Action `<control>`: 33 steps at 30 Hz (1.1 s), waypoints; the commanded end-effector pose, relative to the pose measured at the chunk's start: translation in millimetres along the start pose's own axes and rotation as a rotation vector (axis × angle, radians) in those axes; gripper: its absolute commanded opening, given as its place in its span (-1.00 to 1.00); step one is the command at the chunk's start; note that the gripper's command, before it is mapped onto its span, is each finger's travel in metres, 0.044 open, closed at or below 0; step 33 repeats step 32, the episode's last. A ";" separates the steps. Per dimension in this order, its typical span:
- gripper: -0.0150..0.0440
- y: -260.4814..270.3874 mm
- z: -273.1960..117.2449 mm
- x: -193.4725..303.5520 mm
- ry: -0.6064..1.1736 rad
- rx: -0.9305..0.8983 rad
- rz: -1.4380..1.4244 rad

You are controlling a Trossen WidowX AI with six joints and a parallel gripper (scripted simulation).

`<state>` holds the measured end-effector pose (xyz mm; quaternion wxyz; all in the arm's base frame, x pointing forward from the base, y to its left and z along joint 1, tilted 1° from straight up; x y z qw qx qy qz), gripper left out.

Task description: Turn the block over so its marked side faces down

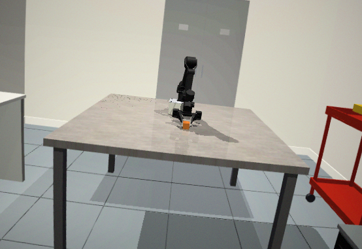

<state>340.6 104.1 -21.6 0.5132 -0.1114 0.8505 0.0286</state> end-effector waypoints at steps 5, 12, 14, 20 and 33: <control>1.00 -0.4 -0.1 0.6 0.001 0.004 -0.003; 1.00 -0.4 -0.1 0.6 0.001 0.004 -0.003; 1.00 -0.4 -0.1 0.6 0.001 0.004 -0.003; 1.00 -0.4 -0.1 0.6 0.001 0.004 -0.003; 1.00 -0.4 -0.1 0.6 0.001 0.004 -0.003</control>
Point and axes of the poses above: the point midway between the two fingers, 35 mm back from their tips, its own z axis out along the fingers, its own y axis across the jaws, x = y × z, the point moved 4 cm from there along -z, back along the fingers, and after that the axes turned 5 degrees about -z, right-handed, at the moved point
